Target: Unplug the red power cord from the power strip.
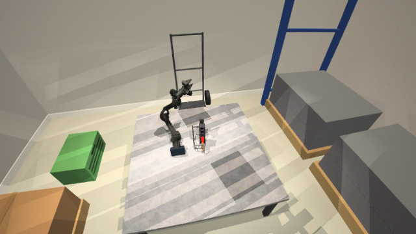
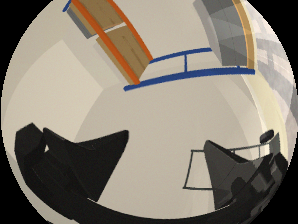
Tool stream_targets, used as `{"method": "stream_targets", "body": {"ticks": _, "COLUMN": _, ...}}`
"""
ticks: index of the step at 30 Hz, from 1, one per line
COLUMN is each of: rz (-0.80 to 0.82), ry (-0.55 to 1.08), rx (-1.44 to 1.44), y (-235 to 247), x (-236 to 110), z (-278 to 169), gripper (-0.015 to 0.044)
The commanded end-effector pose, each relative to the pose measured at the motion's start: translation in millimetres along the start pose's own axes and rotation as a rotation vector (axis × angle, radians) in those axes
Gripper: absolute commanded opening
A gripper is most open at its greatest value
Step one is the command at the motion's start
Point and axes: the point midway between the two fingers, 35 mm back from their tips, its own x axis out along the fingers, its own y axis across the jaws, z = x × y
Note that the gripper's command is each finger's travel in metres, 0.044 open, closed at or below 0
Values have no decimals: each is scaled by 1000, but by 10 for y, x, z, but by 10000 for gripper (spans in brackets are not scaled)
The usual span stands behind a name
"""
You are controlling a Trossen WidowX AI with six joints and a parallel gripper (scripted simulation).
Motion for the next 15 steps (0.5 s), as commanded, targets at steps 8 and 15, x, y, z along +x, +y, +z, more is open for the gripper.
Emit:
{"method": "stream_targets", "body": {"ticks": 8, "rz": 193, "ry": -245, "rx": 767, "y": 415, "x": 25, "z": 1055, "gripper": 190}}
{"method": "stream_targets", "body": {"ticks": 15, "rz": 559, "ry": -434, "rx": 1548, "y": 553, "x": -217, "z": 2208, "gripper": 160}}
